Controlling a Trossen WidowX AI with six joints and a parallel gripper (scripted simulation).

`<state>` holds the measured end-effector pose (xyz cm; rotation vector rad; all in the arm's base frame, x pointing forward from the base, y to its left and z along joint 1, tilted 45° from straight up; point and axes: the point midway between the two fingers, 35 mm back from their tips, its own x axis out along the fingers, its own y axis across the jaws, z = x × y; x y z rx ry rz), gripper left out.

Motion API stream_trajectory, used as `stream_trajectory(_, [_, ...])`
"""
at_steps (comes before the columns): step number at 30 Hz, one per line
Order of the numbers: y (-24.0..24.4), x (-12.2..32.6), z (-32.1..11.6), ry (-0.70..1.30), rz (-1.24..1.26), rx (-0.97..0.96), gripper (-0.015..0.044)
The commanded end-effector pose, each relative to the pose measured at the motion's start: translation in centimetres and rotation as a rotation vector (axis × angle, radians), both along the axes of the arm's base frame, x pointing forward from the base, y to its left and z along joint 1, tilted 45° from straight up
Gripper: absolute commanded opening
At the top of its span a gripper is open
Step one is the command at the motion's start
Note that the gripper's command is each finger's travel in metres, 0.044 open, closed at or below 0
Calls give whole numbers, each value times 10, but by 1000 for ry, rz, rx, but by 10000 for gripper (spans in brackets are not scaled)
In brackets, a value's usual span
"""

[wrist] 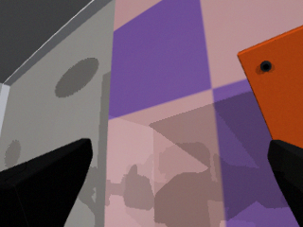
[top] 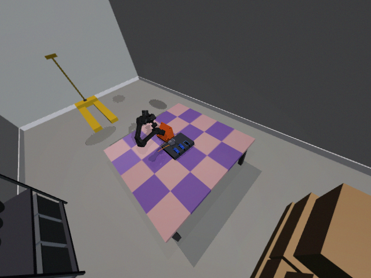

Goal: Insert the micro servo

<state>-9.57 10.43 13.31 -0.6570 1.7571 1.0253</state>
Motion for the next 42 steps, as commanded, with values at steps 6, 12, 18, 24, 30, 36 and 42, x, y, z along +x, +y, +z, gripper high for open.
stream_trajectory(6, [19,25,-6,-96,-280,-83,440])
stream_trajectory(12, [28,44,-10,-158,-468,-138,440])
stream_trajectory(18, [36,64,-13,-216,-652,-191,440])
stream_trajectory(24, [40,84,-17,-272,-834,-243,440])
stream_trajectory(30, [42,106,-20,-329,-1018,-296,440])
stream_trajectory(36, [42,127,-23,-385,-1193,-348,440])
stream_trajectory(42, [38,149,-25,-445,-1380,-398,440])
